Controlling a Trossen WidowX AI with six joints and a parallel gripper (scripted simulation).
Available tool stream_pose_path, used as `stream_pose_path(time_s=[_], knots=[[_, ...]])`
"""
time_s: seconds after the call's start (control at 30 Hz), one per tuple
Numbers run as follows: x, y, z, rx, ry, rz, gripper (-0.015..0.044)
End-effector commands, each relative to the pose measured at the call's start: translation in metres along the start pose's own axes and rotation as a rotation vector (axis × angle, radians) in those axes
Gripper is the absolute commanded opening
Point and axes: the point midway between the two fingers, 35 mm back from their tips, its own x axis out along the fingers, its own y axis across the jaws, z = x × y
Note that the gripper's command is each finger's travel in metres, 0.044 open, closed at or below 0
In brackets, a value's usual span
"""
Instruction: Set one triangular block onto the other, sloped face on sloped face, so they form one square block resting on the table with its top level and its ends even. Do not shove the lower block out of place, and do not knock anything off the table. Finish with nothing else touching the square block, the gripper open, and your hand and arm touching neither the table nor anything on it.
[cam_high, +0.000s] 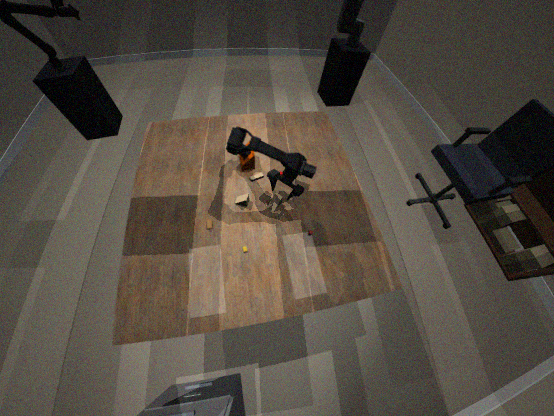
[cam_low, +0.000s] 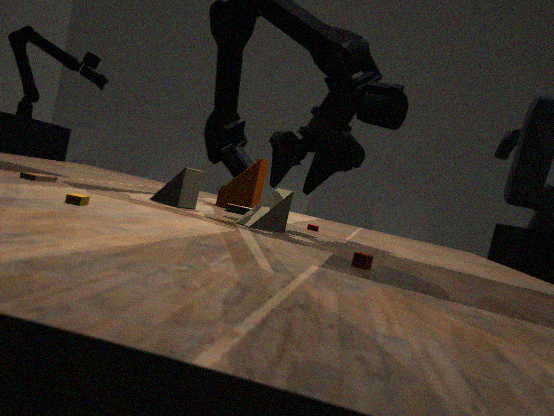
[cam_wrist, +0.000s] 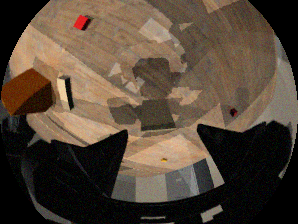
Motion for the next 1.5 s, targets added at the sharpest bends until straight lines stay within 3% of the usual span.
stream_pose_path(time_s=[0.0,1.2,1.47], knots=[[0.009,0.002,0.001,-0.011,0.005,0.003,0.044],[0.064,0.007,0.002,-0.008,0.017,0.014,0.044],[0.064,0.007,0.002,-0.008,0.017,0.014,0.023]])
